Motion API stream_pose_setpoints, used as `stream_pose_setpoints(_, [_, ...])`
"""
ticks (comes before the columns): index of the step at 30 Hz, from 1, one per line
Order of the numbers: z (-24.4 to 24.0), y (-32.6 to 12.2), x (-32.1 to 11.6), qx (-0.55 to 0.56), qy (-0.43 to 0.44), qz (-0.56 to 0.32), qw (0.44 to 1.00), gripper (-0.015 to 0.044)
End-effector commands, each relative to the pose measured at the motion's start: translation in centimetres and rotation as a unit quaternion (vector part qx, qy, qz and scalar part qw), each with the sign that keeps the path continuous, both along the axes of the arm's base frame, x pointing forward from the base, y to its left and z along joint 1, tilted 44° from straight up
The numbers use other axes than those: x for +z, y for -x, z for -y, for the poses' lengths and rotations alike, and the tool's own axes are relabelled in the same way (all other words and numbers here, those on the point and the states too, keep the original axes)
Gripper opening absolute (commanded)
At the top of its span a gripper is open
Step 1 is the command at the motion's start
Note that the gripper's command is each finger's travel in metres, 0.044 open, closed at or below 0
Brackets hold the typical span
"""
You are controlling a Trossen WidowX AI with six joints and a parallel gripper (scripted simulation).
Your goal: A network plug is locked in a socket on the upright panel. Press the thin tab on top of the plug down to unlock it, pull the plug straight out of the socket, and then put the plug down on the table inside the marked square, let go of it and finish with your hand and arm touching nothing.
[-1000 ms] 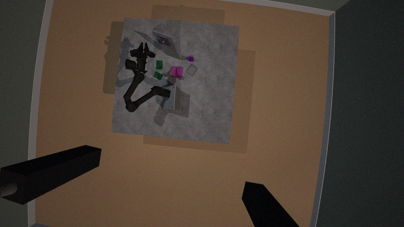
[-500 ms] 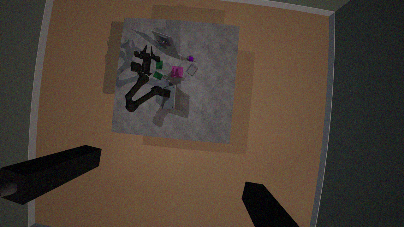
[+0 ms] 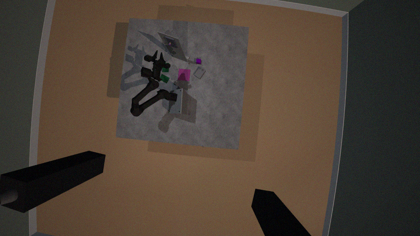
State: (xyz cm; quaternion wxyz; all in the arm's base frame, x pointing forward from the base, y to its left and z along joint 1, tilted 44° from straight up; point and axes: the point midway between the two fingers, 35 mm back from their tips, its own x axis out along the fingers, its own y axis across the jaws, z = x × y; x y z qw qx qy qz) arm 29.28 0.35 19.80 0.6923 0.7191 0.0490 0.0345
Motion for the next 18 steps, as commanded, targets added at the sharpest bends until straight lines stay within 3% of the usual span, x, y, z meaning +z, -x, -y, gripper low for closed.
stream_pose_setpoints(1, [-0.1,0.4,-1.2,0.005,-0.064,-0.014,0.998,0.0156])
stream_pose_setpoints(18, [-0.5,2.4,-4.9,0.013,-0.341,-0.064,0.938,0.0156])
